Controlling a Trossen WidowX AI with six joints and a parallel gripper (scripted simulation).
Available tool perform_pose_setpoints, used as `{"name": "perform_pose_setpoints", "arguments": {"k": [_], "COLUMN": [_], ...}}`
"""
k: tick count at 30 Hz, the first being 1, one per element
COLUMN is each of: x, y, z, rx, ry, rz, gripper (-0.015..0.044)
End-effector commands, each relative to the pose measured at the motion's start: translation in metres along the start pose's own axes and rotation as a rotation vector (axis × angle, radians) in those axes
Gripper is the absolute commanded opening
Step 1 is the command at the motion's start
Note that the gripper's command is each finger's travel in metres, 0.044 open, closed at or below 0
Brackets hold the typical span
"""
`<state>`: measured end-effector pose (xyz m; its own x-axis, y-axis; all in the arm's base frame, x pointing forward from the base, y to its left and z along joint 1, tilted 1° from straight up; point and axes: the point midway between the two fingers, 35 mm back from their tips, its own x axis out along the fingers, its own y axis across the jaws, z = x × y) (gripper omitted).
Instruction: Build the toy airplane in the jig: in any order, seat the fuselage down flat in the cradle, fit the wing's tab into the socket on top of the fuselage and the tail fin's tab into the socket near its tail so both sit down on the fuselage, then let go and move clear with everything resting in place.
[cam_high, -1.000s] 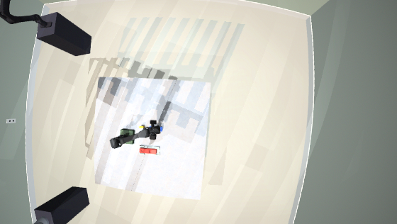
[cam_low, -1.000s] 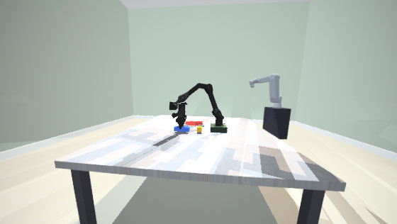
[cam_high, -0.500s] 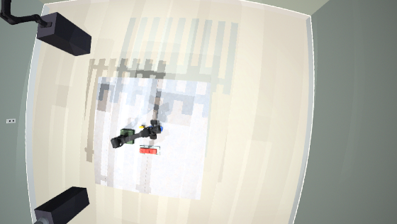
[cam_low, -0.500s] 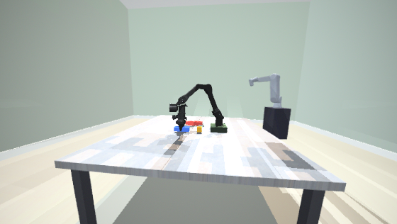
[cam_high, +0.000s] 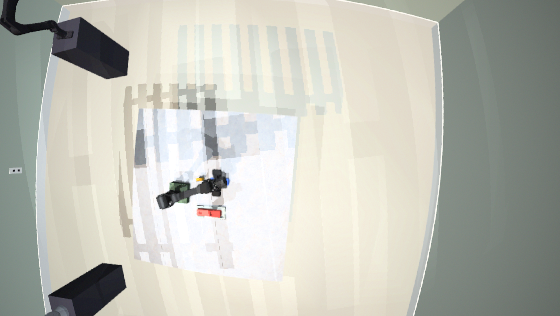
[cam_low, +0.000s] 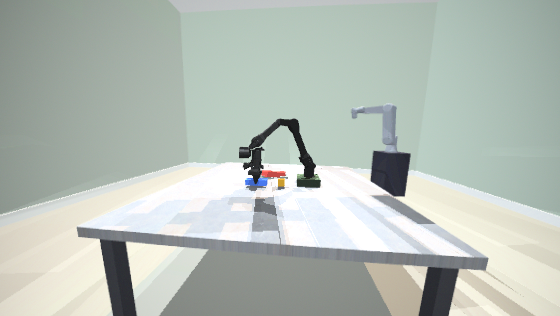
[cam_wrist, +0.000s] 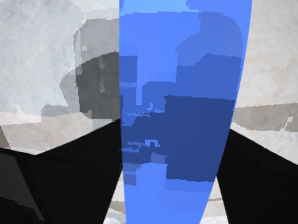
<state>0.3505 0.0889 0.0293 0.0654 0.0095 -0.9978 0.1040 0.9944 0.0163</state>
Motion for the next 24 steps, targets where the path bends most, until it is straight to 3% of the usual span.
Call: {"name": "perform_pose_setpoints", "arguments": {"k": [1,3,24], "x": [0.001,-0.003,-0.066], "y": [-0.001,-0.001,0.001], "z": [0.0,0.0,0.006], "rx": [0.003,0.002,0.004], "ry": [0.006,0.009,0.009], "rz": [-0.006,-0.008,-0.009], "gripper": [0.0052,0.0,0.0]}}
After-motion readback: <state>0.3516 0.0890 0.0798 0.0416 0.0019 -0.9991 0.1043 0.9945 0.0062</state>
